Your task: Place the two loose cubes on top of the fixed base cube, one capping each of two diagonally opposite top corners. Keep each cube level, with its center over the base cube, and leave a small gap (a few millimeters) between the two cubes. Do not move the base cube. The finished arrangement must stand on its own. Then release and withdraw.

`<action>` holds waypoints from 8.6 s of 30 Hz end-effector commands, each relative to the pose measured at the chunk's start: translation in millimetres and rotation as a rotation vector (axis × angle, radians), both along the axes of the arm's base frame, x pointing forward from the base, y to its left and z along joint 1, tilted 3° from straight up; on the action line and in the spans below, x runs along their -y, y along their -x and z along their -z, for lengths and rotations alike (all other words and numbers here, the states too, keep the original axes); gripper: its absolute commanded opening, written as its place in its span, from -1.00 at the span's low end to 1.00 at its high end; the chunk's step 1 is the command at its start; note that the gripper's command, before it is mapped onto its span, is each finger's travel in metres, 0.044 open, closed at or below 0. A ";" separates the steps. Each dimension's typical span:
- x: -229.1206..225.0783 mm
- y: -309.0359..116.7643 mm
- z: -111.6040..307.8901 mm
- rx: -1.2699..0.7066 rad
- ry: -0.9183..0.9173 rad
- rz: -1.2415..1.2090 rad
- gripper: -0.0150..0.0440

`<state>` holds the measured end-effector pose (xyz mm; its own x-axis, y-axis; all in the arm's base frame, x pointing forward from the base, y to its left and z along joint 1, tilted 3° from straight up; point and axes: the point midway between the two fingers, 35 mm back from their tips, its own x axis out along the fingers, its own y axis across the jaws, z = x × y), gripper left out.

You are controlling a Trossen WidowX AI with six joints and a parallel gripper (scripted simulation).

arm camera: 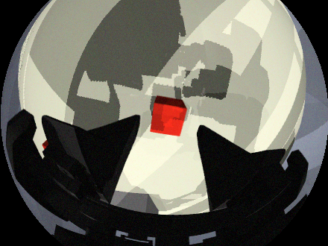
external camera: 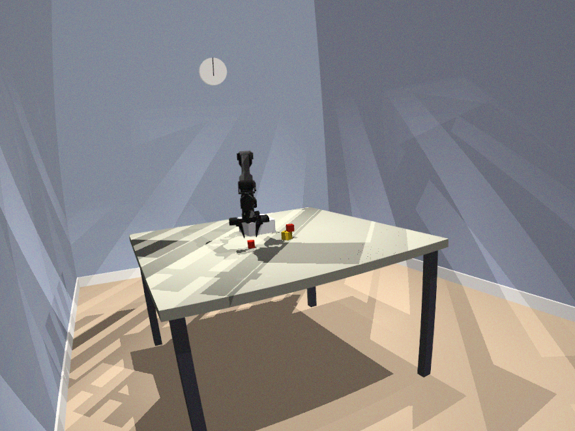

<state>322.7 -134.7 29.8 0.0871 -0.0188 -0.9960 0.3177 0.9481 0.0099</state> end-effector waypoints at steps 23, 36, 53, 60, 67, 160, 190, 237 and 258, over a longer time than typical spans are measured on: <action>-1.6 0.5 32.7 -0.009 -0.008 0.006 -0.13; -0.1 -1.0 6.8 -0.009 -0.008 0.006 -0.14; 0.0 2.8 -46.8 -0.009 -0.008 0.006 -0.14; -1.1 7.0 -69.1 -0.009 -0.008 0.006 -0.14; -3.8 8.6 -76.9 -0.009 -0.007 -0.011 -0.14; -189.6 35.7 -30.6 -0.020 0.117 -1.655 -0.14; -189.8 33.1 -8.0 -0.020 0.116 -1.650 -0.14; -190.4 36.0 -54.9 -0.016 0.113 -1.649 0.20; -191.0 39.3 -70.5 -0.023 0.108 -1.651 0.56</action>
<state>283.3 55.2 100.5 0.0685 0.0084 -0.9976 -0.9693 0.2372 -0.0646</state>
